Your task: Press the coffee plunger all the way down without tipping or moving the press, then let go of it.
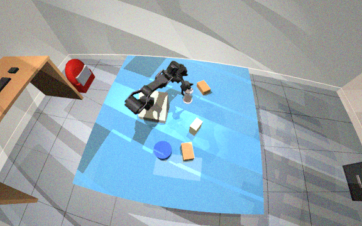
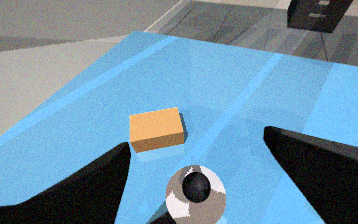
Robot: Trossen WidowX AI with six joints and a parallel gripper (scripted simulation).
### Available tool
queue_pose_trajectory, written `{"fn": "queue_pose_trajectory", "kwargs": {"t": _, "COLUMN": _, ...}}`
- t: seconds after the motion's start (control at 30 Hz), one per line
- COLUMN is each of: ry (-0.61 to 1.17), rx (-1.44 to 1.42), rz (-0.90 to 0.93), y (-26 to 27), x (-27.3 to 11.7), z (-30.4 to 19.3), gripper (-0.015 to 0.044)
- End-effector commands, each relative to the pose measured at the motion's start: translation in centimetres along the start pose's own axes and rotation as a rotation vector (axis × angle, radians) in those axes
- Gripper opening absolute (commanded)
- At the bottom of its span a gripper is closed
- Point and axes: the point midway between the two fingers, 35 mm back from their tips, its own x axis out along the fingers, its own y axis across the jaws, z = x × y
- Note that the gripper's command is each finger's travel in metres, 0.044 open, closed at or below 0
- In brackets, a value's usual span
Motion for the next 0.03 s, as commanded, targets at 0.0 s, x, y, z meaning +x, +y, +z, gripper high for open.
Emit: {"fn": "queue_pose_trajectory", "kwargs": {"t": 0.0, "ry": 0.000, "rx": 0.003, "rz": -0.004, "y": -0.06, "x": -0.06, "z": 0.03, "gripper": 0.0440}}
